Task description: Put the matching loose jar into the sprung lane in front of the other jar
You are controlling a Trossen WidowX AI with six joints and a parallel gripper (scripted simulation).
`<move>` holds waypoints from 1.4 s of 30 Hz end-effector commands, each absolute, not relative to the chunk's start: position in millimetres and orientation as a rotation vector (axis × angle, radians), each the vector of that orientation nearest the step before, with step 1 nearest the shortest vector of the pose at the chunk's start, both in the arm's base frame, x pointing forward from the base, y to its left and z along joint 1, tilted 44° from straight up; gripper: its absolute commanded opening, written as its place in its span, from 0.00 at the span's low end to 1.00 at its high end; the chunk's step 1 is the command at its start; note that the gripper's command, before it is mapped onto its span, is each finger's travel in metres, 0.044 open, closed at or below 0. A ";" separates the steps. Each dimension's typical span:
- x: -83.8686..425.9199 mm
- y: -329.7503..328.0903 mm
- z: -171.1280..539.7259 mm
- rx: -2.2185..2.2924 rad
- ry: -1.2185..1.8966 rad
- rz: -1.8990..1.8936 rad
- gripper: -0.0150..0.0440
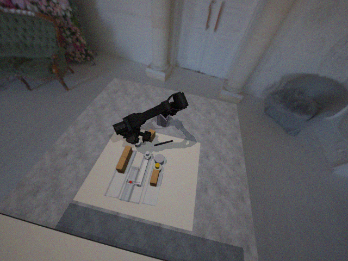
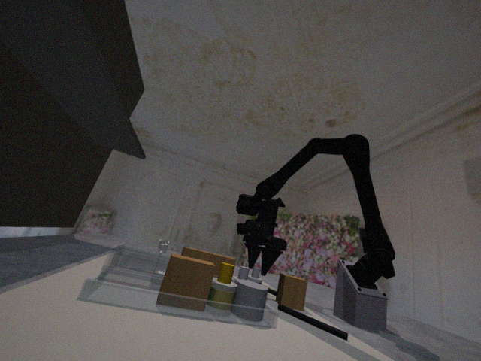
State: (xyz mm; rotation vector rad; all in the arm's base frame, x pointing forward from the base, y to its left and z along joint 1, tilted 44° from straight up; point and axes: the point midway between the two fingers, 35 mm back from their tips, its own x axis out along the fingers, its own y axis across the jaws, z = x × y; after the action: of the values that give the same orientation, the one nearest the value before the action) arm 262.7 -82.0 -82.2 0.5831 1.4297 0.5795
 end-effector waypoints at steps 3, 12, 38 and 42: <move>263.5 -75.2 -89.2 0.589 1.428 0.577 1.00; 264.3 -65.0 -99.8 0.589 1.427 0.578 1.00; 265.1 -67.9 -98.4 0.589 1.427 0.576 0.31; 265.0 -90.3 -78.8 0.586 1.429 0.572 0.25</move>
State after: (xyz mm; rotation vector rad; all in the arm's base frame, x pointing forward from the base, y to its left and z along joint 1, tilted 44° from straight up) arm 261.8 -69.4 -94.3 0.5986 1.4431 0.5855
